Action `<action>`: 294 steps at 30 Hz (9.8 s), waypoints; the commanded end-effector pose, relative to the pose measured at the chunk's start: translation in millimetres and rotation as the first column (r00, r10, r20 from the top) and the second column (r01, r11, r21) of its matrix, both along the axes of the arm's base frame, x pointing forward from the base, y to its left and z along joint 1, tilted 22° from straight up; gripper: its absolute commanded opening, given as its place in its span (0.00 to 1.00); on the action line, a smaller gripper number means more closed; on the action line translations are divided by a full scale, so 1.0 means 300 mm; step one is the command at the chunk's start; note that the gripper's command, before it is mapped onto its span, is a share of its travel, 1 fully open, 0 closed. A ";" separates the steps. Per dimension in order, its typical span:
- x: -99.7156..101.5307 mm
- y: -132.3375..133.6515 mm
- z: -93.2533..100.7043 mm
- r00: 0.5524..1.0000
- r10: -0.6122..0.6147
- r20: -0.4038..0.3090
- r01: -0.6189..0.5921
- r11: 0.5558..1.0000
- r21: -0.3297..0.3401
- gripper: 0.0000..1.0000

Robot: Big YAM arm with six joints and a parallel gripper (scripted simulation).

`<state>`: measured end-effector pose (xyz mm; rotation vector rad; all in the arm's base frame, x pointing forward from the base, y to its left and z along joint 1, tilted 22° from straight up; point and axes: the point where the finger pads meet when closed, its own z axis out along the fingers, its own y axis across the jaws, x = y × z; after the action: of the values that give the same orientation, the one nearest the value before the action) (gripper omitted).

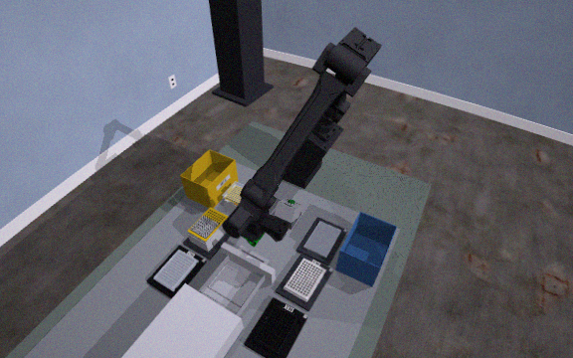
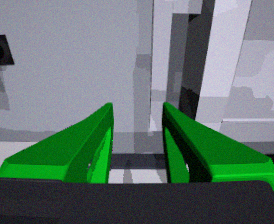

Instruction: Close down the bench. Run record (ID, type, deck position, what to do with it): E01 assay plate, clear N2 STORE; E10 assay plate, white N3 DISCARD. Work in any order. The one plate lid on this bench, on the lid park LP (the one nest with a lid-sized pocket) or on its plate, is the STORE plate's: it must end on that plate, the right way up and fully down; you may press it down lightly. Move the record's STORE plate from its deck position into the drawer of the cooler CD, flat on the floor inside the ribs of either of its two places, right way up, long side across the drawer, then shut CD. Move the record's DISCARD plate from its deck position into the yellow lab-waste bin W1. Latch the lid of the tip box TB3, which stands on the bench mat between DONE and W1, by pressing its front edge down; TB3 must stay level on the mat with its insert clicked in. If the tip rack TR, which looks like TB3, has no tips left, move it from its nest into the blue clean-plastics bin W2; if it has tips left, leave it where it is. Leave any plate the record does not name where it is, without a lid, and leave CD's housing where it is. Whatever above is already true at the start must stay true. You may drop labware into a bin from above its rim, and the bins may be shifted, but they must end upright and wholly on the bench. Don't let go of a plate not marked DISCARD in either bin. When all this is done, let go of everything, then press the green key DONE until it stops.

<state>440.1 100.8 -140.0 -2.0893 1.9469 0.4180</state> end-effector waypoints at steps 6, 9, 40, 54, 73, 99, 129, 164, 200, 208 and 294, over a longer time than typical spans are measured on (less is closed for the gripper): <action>0.045 -0.043 0.089 0.999 -0.012 0.039 0.011 1.000 0.007 0.30; 0.042 -0.048 0.100 0.999 -0.012 0.038 0.011 1.000 0.007 0.30; 0.079 -0.086 0.215 0.998 -0.010 0.065 0.010 1.000 0.007 0.30; -0.004 -0.012 0.208 0.992 -0.124 -0.005 0.124 0.992 0.006 1.00; -0.182 0.119 0.258 0.774 -0.599 -0.205 0.598 0.798 -0.072 1.00; -0.422 0.288 0.326 0.148 -0.926 -0.347 0.916 0.260 -0.304 1.00; -0.592 0.422 0.334 0.013 -0.938 -0.347 0.919 0.148 -0.366 1.00; -0.588 0.480 0.210 0.015 -0.936 -0.350 0.920 0.149 -0.361 1.00; -0.589 0.535 0.086 0.015 -0.936 -0.352 0.921 0.150 -0.359 1.00; -0.599 0.542 0.050 0.014 -0.937 -0.350 0.920 0.149 -0.364 1.00; -0.594 0.541 0.003 0.008 -0.937 -0.349 0.922 0.143 -0.361 0.00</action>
<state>255.6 266.7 -149.3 -0.1214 3.0993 0.6055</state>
